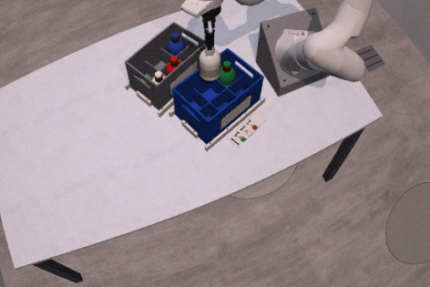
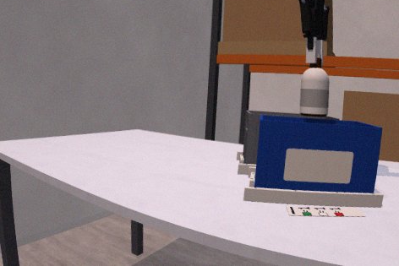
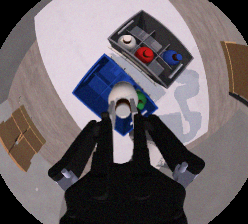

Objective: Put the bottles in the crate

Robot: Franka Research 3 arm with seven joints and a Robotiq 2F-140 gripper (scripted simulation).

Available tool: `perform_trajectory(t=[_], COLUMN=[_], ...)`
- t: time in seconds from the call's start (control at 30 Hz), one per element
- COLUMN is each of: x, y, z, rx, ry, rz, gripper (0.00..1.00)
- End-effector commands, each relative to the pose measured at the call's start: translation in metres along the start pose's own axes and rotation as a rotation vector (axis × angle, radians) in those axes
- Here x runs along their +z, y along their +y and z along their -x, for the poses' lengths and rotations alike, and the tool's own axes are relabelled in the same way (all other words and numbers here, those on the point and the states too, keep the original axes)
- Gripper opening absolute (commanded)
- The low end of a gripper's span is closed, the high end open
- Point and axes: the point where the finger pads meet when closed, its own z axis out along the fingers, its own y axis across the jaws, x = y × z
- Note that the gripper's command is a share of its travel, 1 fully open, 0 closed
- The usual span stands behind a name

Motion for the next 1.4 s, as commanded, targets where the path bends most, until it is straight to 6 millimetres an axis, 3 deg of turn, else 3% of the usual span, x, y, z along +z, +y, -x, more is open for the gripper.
perform_trajectory(t=[0.0,0.3,1.37], x=[-0.003,-0.003,0.025], y=[0.002,0.002,0.002], z=[-0.004,-0.004,-0.005], rx=[0.009,0.009,0.009], ry=[0.012,0.012,0.012], rz=[-0.001,-0.001,-0.001], gripper=[0.00,0.00,0.00])
